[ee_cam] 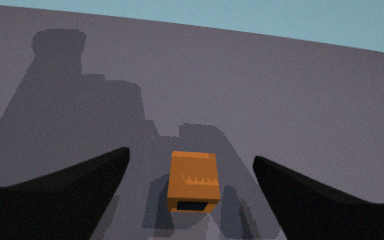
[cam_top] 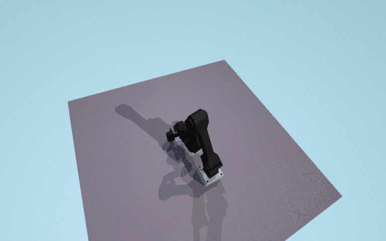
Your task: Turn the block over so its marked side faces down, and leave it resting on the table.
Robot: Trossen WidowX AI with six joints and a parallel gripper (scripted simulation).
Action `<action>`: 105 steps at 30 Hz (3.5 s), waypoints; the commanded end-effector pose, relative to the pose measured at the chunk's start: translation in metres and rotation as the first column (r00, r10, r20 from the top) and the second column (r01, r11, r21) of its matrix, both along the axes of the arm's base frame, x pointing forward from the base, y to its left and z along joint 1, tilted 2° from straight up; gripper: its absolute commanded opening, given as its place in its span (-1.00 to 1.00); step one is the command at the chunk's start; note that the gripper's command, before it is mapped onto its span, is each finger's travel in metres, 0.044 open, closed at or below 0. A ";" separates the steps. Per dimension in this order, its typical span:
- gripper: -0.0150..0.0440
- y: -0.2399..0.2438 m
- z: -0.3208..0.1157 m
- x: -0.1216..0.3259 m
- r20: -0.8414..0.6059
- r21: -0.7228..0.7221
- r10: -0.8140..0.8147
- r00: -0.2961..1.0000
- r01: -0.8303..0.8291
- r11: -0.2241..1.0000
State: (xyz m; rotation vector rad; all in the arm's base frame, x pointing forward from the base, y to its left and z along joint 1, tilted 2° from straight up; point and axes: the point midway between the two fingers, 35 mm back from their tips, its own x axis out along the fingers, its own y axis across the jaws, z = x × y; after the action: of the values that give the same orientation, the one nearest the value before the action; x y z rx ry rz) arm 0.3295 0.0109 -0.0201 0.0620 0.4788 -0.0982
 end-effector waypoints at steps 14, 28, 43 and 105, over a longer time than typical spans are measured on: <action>1.00 -0.001 0.000 0.000 0.000 -0.007 -0.002 1.000 0.002 1.000; 1.00 0.001 0.012 0.015 -0.239 0.014 0.013 0.971 -0.010 1.000; 1.00 -0.001 0.071 -0.021 -0.497 0.054 0.028 0.867 -0.001 0.999; 1.00 -0.003 0.009 0.020 -0.862 0.106 0.080 0.500 0.025 0.994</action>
State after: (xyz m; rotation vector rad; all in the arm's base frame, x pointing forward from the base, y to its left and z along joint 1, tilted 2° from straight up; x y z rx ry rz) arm 0.3503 0.0071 -0.0072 0.1068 1.5278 -0.0718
